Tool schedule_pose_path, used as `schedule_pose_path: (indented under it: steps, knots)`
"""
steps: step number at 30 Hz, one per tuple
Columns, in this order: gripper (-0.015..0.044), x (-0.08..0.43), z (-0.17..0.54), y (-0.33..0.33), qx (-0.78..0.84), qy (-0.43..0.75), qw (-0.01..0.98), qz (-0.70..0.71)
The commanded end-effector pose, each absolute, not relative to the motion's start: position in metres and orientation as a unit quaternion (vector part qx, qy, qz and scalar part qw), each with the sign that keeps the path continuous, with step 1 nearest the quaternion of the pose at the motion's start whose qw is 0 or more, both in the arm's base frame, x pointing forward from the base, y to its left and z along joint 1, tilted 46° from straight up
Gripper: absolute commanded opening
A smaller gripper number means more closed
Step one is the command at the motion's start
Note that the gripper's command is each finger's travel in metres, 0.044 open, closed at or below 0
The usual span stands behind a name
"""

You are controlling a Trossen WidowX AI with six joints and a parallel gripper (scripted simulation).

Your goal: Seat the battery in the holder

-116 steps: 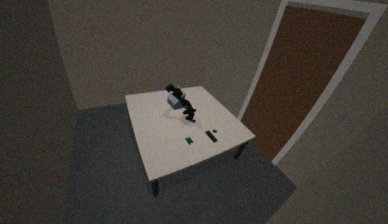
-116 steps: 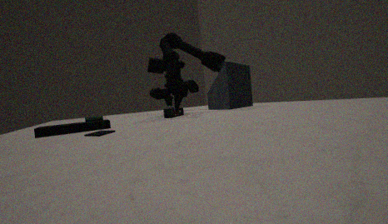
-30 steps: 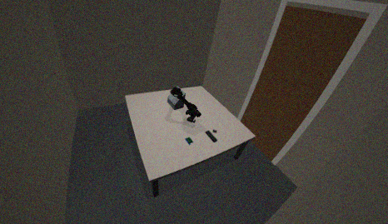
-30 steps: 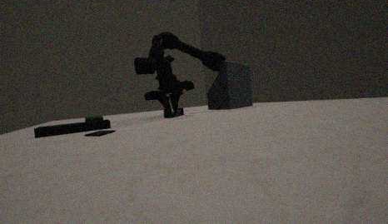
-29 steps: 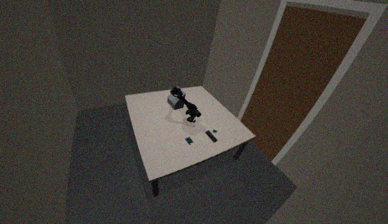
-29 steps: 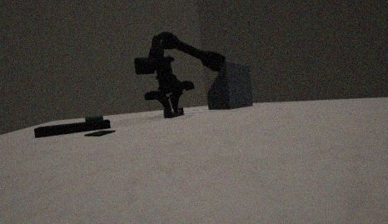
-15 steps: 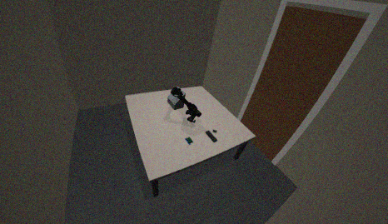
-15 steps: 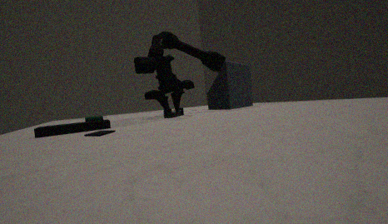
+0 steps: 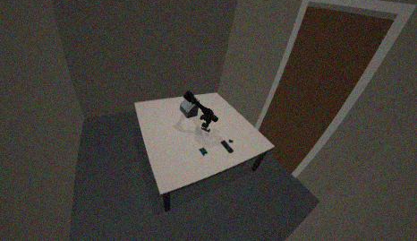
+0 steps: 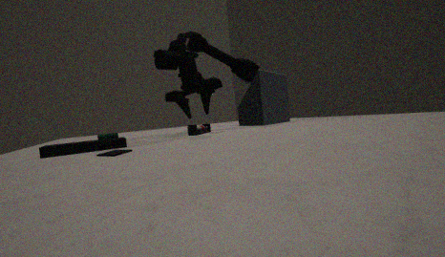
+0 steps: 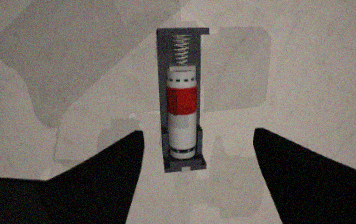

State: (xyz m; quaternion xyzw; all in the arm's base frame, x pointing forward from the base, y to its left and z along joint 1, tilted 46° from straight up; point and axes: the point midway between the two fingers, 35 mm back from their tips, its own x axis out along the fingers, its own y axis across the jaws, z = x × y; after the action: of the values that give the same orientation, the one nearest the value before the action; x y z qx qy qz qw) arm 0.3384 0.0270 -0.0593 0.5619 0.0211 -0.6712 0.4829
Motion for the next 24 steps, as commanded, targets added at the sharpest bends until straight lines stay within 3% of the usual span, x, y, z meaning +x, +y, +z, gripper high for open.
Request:
schedule_pose_path:
  steps: [1, 3, 24]
  knots:
    - [0.0401, 0.3328, -0.0326, 0.0532, 0.570, 0.021, 0.481, -0.666]
    - [0.0440, 0.3323, -0.0319, 0.0549, 0.570, 0.021, 0.481, -0.666]
    - [0.0440, 0.3324, -0.0323, 0.0552, 0.570, 0.021, 0.481, -0.666]
